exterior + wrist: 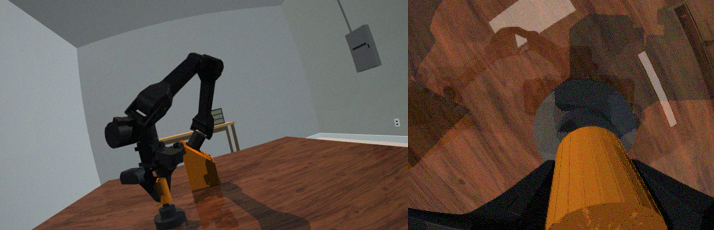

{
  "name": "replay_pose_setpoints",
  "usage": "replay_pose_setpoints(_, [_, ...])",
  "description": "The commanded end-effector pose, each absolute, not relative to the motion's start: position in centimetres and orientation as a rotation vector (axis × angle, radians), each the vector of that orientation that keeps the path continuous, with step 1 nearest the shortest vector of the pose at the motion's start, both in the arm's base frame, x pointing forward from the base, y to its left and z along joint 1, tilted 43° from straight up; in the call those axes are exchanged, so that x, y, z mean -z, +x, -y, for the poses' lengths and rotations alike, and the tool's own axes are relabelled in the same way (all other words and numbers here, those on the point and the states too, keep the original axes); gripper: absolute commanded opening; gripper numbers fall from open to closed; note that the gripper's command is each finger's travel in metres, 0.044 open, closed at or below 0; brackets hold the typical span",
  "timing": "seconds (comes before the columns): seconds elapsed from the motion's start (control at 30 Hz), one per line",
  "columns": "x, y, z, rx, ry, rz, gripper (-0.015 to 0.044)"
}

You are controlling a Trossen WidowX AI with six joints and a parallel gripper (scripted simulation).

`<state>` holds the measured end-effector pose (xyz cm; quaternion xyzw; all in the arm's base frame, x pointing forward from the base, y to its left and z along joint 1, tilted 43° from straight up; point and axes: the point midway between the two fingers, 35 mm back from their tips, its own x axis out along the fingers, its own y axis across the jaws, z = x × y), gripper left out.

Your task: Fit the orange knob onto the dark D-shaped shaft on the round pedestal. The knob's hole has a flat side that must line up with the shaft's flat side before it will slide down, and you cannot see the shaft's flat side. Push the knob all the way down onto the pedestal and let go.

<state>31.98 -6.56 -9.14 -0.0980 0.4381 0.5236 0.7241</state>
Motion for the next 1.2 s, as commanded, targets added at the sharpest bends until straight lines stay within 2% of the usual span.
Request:
replay_pose_setpoints(0.0, [9.13, 31.89, 6.51, -1.160, -0.224, -0.961, 0.0000])
replay_pose_setpoints(0.7, [8.82, 31.72, 6.82, -1.160, -0.224, -0.962, 0.0000])
replay_pose_setpoints(1.17, [9.01, 32.19, 6.76, -1.261, -0.392, -0.840, 0.0000])
